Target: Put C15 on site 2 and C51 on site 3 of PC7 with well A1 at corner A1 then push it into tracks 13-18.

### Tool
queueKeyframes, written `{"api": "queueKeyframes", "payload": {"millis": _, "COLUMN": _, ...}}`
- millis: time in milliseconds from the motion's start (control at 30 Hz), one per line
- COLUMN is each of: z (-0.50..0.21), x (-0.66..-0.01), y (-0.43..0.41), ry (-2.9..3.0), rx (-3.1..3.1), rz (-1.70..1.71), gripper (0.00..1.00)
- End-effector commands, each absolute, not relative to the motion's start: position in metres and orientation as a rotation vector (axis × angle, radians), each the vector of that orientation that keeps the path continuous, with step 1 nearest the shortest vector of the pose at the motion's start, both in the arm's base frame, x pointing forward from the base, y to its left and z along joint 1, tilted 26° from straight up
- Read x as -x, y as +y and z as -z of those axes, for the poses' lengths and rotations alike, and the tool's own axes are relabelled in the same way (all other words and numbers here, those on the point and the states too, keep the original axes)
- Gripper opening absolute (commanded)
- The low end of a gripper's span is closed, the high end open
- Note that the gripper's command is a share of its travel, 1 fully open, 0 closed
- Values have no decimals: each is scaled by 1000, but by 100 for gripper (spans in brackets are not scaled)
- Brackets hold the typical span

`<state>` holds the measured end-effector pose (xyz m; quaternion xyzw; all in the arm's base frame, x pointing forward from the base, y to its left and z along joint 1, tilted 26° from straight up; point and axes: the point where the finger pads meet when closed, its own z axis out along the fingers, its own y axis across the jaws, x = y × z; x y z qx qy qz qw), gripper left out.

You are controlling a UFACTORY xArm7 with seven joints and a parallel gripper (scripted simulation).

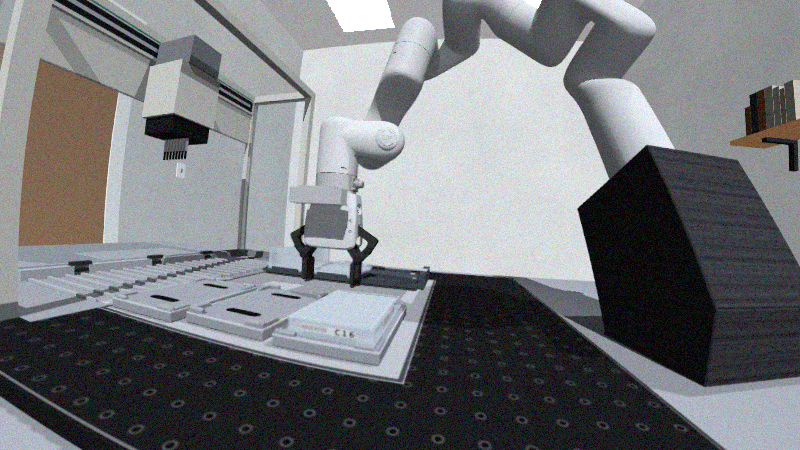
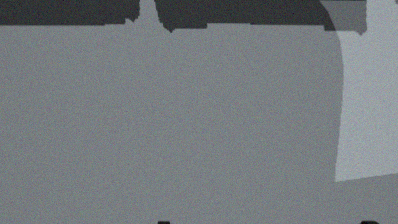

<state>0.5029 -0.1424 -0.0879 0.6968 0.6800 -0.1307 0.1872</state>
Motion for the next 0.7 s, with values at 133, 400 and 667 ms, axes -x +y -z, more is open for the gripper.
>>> {"api": "queueKeyframes", "payload": {"millis": 133, "z": 85, "x": -505, "y": -144, "ry": 1914, "rx": -1959, "rz": 363, "gripper": 100}}
{"api": "queueKeyframes", "payload": {"millis": 400, "z": 84, "x": -505, "y": -146, "ry": 1914, "rx": -1959, "rz": 363, "gripper": 100}}
{"api": "queueKeyframes", "payload": {"millis": 667, "z": 84, "x": -505, "y": -146, "ry": 1913, "rx": -1959, "rz": 363, "gripper": 100}}
